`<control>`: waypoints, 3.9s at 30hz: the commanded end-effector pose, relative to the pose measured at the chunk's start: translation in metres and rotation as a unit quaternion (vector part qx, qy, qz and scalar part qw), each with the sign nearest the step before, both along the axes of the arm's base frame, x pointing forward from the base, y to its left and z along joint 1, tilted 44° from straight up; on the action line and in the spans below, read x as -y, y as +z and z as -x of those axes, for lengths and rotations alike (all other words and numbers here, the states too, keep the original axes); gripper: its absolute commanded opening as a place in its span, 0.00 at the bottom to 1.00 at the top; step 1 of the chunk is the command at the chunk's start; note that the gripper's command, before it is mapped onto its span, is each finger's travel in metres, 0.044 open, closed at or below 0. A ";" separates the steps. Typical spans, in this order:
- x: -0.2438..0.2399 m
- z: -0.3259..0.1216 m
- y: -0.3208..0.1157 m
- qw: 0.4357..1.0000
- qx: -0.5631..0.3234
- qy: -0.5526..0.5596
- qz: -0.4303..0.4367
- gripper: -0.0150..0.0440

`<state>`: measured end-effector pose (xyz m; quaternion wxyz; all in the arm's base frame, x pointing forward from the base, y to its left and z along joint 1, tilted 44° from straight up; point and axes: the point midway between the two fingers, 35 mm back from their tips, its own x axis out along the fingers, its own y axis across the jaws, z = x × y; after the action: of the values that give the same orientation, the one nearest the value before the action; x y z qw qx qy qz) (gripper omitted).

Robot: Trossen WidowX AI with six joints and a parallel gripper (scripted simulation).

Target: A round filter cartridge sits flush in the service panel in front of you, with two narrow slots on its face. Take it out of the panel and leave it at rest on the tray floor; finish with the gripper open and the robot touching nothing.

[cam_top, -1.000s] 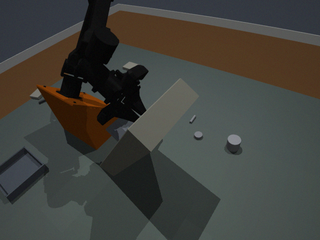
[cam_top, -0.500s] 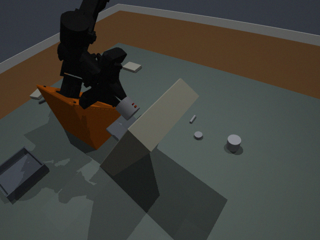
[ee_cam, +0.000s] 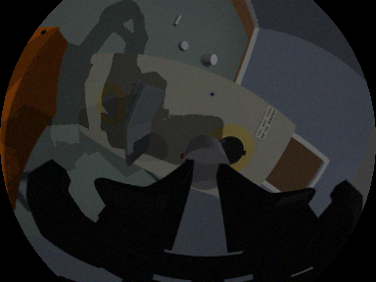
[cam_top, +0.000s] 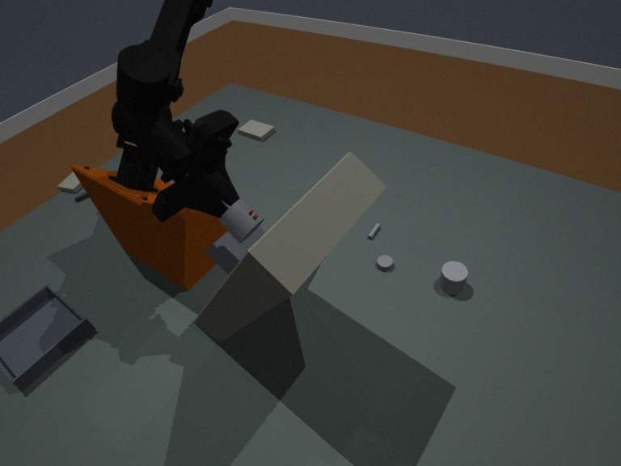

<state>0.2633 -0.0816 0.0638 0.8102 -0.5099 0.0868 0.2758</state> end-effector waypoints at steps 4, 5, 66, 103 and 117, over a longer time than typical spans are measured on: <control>-0.012 0.009 -0.010 1.000 0.005 -0.002 0.006 0.25; -0.014 0.010 -0.012 1.000 0.005 -0.002 0.006 0.25; -0.003 0.015 0.006 0.679 -0.418 -0.296 -0.526 0.77; -0.041 0.001 -0.032 0.572 -0.473 -0.352 -0.570 0.77; -0.045 -0.003 -0.032 0.576 -0.470 -0.348 -0.571 0.66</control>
<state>0.2661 -0.0363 0.0314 0.8129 0.3289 0.4511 0.1659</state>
